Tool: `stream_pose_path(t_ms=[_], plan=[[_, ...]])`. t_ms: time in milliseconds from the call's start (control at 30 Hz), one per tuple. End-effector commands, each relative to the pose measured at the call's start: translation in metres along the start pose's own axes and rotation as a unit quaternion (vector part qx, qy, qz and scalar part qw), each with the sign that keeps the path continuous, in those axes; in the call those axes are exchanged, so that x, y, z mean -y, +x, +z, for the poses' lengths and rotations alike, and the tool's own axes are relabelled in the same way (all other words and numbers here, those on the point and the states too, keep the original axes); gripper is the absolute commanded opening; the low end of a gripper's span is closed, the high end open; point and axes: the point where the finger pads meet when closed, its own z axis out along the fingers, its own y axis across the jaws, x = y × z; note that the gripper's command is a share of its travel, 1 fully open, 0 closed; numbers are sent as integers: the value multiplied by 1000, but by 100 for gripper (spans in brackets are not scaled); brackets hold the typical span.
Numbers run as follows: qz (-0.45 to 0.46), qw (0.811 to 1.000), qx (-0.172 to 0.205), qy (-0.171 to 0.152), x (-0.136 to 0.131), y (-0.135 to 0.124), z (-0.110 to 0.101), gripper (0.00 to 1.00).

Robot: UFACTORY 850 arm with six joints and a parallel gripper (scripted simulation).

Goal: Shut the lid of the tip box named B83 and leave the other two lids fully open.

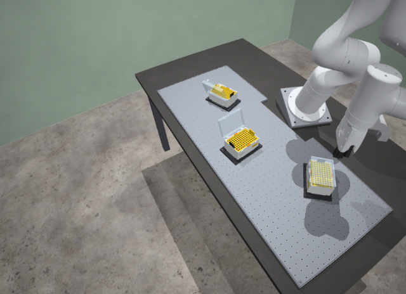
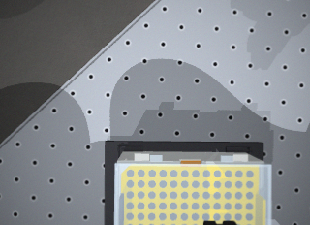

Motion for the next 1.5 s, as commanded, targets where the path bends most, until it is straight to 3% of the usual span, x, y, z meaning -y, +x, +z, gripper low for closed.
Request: stream_pose_path(t_ms=[0, 900, 1467], plan=[[-1, 1000, -2, -1, -1, -7, 8, 0], [-1, 1000, -2, -1, -1, -50, 52, 0], [-1, 1000, -2, -1, -1, -51, 56, 0]])
